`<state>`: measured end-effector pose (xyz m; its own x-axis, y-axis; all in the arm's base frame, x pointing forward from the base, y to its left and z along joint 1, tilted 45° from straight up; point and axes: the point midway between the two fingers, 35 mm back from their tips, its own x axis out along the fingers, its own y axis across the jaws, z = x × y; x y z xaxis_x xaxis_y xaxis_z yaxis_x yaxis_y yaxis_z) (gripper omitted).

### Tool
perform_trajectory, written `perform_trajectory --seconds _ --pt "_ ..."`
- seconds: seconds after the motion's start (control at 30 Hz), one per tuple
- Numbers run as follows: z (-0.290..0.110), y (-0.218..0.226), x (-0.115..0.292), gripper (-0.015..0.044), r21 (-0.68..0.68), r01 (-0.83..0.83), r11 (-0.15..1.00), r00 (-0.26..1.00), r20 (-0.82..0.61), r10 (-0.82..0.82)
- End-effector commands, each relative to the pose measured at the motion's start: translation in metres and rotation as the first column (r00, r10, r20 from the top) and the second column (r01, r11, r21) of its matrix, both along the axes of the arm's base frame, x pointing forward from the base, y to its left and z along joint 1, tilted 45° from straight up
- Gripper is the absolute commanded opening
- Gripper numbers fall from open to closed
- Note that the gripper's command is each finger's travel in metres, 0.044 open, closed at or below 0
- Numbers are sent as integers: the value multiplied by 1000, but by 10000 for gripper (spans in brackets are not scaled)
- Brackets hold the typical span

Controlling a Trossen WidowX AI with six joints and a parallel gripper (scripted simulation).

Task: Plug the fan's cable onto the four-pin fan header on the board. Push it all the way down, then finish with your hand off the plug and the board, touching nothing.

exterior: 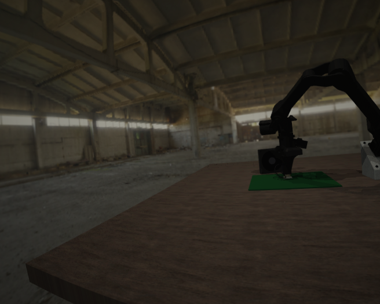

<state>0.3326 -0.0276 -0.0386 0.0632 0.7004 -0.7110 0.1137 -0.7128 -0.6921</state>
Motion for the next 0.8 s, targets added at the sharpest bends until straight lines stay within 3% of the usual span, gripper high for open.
perform_trajectory --seconds 0.0,0.63,0.77 --pt "-2 3 0 0 4 2 1000 1000 -3 -2" --pt "-10 10 0 0 4 2 1000 1000 -3 -2" --pt "-7 8 0 105 4 2 1000 1000 0 -2"
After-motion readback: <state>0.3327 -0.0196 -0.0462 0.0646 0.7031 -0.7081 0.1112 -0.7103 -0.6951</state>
